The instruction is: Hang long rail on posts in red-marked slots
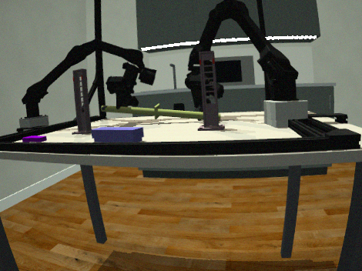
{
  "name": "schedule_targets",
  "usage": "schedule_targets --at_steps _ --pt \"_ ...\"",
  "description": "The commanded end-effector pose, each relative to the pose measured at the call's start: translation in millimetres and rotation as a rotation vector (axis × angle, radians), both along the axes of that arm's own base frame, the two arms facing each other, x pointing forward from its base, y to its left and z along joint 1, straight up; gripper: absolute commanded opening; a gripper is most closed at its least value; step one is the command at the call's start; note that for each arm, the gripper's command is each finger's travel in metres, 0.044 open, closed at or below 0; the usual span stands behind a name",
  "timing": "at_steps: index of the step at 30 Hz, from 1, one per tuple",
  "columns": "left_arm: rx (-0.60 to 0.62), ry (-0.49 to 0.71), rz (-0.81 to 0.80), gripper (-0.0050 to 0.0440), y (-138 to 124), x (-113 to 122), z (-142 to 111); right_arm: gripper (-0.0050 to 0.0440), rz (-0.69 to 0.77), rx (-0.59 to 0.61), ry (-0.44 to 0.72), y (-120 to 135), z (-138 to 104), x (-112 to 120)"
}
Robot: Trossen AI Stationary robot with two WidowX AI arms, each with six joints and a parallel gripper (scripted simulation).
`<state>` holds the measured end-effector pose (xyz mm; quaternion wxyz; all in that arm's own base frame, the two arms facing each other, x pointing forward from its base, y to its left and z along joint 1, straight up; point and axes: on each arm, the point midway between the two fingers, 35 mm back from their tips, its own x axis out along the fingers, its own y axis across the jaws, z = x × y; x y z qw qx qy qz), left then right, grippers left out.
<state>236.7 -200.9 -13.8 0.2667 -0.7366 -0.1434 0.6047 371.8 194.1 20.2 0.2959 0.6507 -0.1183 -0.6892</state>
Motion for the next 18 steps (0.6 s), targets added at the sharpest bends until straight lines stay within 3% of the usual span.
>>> schedule_targets --at_steps 1,9,18 --pt "-0.021 0.007 0.002 0.044 -8.6 -3.5 0.4 0.0 0.0 -0.002 -0.006 0.1 0.5 1.0" --pt "-0.02 0.007 0.002 0.044 -26.0 -14.6 34.4 0.0 0.0 -0.002 -0.006 0.1 0.5 1.0" --pt "-0.02 0.007 0.002 0.044 -30.0 -12.5 34.5 0.0 0.0 -0.002 -0.006 0.1 0.5 1.0"
